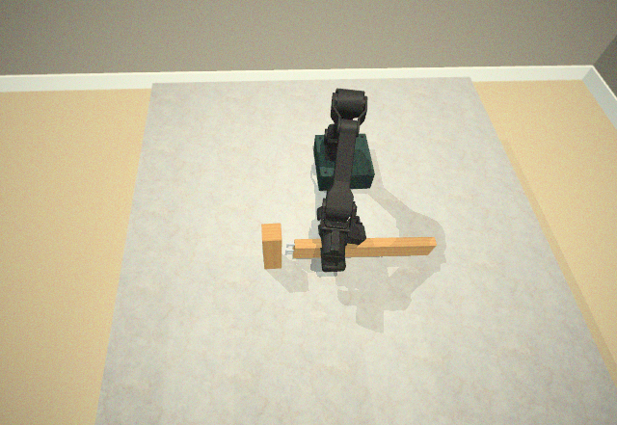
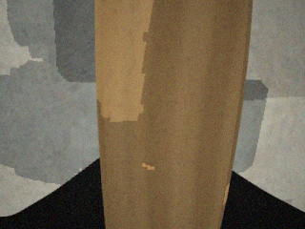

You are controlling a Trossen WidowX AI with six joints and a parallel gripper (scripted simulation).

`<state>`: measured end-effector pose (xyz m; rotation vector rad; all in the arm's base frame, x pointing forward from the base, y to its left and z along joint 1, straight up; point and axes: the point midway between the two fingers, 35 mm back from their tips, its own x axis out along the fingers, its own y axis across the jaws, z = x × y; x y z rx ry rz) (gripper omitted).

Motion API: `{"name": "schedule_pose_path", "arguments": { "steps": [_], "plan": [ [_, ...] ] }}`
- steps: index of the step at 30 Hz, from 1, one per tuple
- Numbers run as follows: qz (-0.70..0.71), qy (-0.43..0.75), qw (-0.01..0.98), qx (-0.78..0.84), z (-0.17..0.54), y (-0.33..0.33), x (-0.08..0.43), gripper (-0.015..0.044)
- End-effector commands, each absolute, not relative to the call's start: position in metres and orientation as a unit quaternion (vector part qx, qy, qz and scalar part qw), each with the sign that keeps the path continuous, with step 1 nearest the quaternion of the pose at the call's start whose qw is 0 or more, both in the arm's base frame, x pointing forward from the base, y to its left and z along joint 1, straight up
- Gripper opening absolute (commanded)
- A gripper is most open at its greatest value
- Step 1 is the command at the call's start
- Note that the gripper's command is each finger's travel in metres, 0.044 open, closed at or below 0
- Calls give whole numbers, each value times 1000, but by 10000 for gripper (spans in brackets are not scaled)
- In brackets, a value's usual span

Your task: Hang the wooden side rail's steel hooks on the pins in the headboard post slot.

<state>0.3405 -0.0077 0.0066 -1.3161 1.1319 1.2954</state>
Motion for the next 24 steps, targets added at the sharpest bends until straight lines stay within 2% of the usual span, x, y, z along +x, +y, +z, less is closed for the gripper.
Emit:
{"name": "schedule_pose_path", "arguments": {
  "steps": [1,24],
  "plan": [
    [523,455,475,-543,15,-7,345,0],
    [523,455,475,-543,14,-9,347,0]
  ]
}}
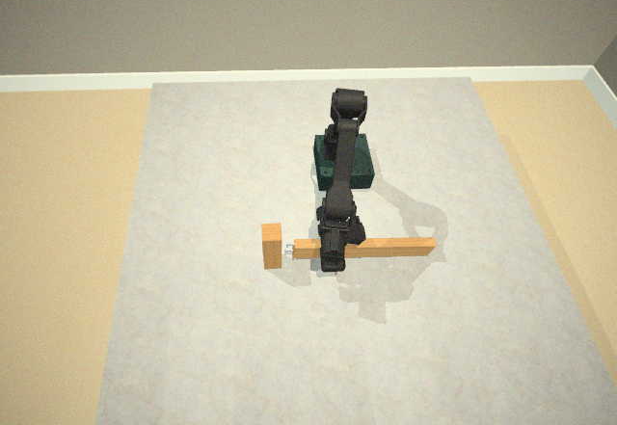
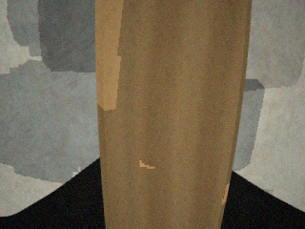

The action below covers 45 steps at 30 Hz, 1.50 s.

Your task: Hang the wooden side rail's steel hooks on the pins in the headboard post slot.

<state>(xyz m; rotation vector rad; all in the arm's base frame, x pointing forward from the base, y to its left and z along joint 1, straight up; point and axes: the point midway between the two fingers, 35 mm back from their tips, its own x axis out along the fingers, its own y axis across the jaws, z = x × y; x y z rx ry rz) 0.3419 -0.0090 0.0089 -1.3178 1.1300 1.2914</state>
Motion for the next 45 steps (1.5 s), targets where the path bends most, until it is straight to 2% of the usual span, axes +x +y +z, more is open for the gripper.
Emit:
{"name": "schedule_pose_path", "arguments": {
  "steps": [1,45],
  "plan": [
    [523,455,475,-543,14,-9,347,0],
    [522,455,475,-543,11,-13,352,0]
  ]
}}
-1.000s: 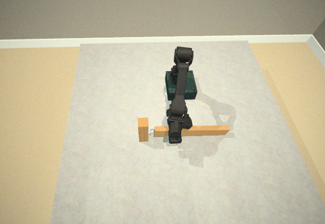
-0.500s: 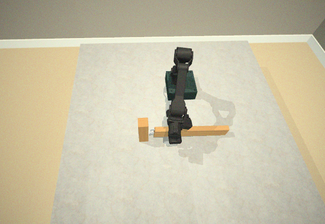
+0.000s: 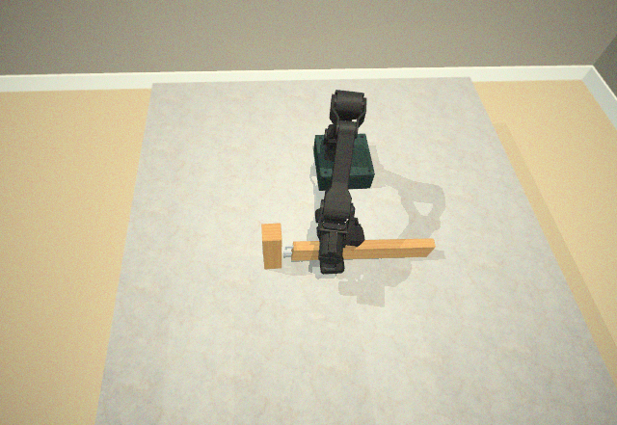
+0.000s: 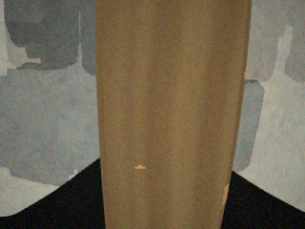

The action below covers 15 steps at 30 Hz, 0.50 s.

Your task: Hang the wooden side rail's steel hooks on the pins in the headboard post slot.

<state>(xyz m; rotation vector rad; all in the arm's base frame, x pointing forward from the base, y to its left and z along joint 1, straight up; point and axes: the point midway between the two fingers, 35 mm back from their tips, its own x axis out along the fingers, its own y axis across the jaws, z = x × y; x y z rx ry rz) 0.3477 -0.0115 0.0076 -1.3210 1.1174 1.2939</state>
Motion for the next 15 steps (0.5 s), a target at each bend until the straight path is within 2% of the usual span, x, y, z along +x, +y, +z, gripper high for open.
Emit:
{"name": "schedule_pose_path", "arguments": {
  "steps": [1,15],
  "plan": [
    [522,455,475,-543,11,-13,352,0],
    [522,455,475,-543,9,-15,351,0]
  ]
}}
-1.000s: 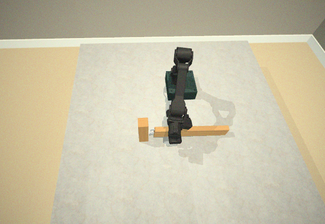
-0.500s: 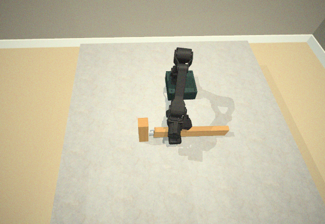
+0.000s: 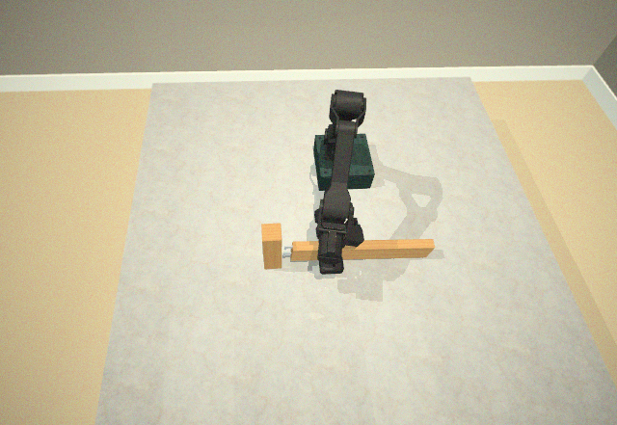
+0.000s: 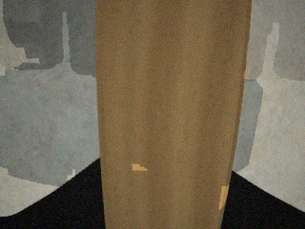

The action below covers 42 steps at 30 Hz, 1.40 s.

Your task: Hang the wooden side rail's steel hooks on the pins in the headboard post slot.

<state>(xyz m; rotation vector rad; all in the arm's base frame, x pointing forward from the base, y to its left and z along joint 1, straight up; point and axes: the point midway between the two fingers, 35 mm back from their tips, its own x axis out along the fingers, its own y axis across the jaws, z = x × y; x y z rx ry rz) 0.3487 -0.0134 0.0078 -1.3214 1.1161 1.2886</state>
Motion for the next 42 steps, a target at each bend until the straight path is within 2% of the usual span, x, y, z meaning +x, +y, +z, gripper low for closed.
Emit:
{"name": "schedule_pose_path", "arguments": {
  "steps": [1,42],
  "plan": [
    [522,455,475,-543,9,-15,351,0],
    [522,455,475,-543,12,-20,352,0]
  ]
}}
